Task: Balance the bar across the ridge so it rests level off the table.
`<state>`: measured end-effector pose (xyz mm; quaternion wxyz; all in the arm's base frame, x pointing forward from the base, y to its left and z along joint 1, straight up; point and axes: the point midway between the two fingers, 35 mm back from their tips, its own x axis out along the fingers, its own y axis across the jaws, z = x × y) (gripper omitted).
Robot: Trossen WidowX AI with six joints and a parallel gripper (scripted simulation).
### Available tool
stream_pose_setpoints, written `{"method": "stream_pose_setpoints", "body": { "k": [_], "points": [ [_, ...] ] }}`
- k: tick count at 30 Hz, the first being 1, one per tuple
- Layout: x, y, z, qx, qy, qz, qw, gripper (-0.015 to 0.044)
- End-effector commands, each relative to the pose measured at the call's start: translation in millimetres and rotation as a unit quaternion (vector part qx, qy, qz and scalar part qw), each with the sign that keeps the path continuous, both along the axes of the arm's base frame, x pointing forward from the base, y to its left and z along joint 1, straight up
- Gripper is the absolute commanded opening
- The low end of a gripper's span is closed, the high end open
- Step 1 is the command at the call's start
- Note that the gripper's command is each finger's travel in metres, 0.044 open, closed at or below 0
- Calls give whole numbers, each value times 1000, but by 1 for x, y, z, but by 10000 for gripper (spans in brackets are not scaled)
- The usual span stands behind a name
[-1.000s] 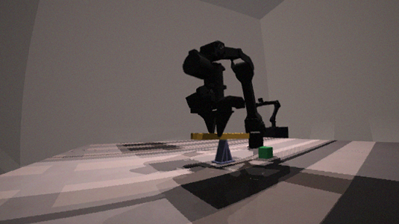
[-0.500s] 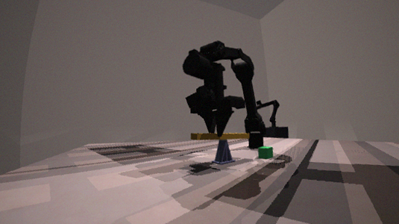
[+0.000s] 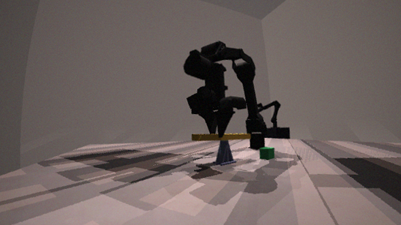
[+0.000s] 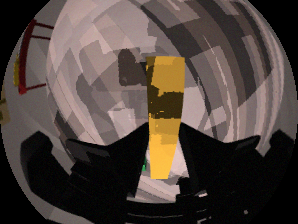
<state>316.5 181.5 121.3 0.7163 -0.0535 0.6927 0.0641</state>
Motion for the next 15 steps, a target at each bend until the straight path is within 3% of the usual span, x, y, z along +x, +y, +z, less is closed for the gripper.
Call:
{"method": "stream_pose_setpoints", "body": {
  "k": [1, 15],
  "points": [
    [0, 0, -2, 0, 1, -1, 1000, 0],
    [0, 0, -3, 0, 1, -1, 1000, 0]
  ]
}}
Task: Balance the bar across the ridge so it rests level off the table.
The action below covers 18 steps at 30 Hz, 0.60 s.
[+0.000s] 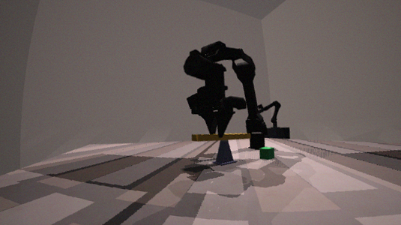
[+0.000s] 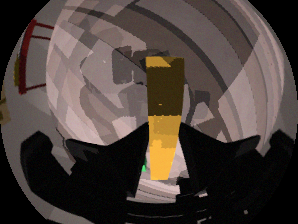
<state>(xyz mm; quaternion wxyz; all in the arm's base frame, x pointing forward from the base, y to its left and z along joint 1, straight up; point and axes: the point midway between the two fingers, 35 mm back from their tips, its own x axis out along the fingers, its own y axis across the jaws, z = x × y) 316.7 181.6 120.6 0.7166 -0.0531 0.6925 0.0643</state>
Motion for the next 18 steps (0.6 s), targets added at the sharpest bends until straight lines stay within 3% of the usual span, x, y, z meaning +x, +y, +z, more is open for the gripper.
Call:
{"method": "stream_pose_setpoints", "body": {
  "k": [1, 18],
  "points": [
    [0, 0, -2, -1, 1, 0, 1000, 0],
    [0, 0, -4, -1, 1, 0, 1000, 0]
  ]
}}
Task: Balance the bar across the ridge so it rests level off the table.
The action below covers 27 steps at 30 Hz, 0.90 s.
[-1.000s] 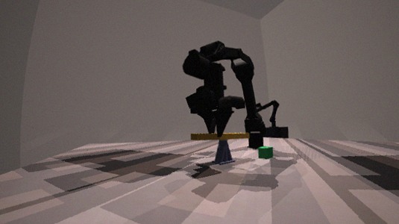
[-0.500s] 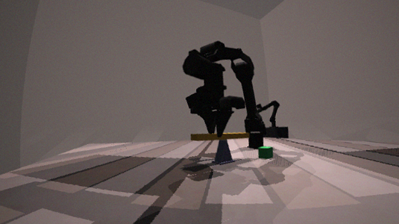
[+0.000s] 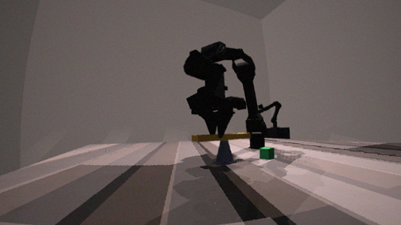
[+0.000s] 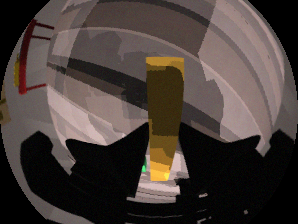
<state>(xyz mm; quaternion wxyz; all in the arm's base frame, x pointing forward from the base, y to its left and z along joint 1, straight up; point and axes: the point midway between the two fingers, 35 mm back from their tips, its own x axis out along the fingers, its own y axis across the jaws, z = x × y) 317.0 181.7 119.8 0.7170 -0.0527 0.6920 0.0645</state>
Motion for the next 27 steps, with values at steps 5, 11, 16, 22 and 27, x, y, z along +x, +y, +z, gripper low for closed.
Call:
{"method": "stream_pose_setpoints", "body": {
  "k": [5, 11, 16, 22, 27],
  "points": [
    [0, 0, -3, -1, 2, 0, 1000, 0],
    [0, 0, 0, -1, 2, 0, 1000, 0],
    [0, 0, -1, -1, 2, 0, 1000, 0],
    [0, 0, -1, -1, 2, 0, 1000, 0],
    [0, 0, 0, 0, 0, 0, 1000, 0]
  ]
}}
